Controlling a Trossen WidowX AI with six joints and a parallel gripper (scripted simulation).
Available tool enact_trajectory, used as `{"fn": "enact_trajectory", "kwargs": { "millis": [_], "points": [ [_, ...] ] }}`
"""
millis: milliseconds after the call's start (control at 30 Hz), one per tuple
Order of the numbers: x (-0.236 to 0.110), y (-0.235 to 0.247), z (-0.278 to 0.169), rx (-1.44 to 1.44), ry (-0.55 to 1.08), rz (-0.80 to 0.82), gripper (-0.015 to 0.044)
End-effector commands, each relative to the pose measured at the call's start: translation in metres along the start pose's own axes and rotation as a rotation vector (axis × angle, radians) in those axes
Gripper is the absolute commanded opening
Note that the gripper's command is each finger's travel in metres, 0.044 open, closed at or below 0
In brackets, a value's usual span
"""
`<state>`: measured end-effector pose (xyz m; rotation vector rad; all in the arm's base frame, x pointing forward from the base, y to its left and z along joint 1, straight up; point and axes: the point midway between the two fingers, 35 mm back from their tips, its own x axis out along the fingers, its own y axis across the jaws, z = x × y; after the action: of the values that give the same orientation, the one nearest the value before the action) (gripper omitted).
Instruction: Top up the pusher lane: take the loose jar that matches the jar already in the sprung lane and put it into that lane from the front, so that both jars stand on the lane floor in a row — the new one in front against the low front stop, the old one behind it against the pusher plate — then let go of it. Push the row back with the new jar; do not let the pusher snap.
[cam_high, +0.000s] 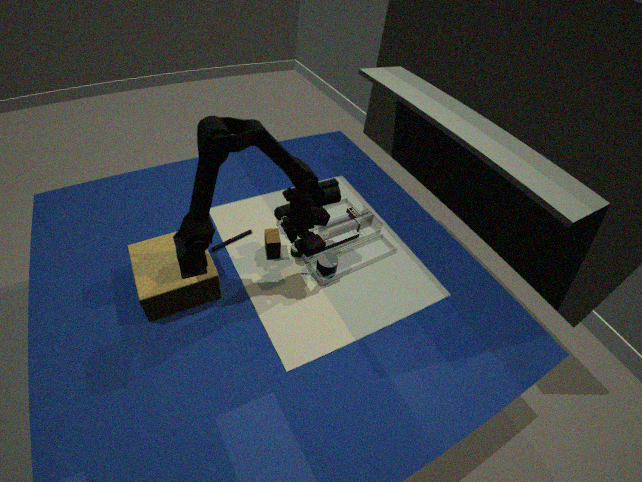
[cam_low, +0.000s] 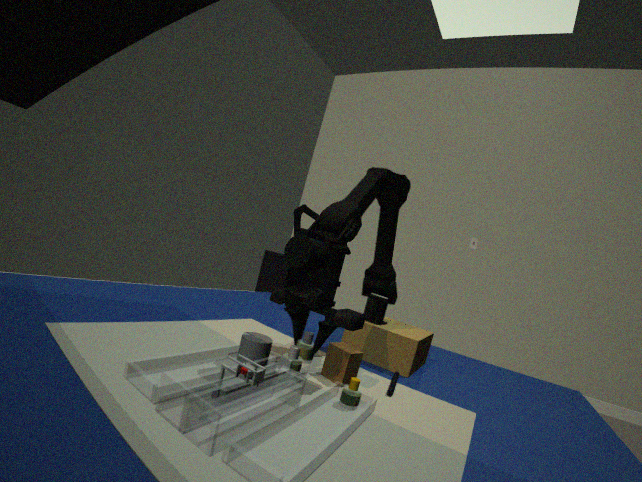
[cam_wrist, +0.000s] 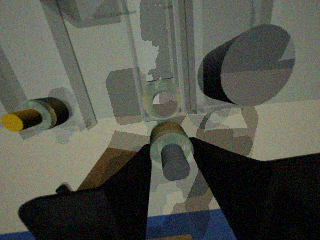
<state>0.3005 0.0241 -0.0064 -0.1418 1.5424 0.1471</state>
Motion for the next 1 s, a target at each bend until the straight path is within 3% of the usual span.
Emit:
{"fn": "enact_trajectory", "kwargs": {
  "millis": [0, 967],
  "points": [
    [0.002, 0.0, -0.001, 0.005, 0.004, 0.002, 0.0],
    [0.003, 0.0, 0.009, 0.005, 0.004, 0.002, 0.0]
  ]
}}
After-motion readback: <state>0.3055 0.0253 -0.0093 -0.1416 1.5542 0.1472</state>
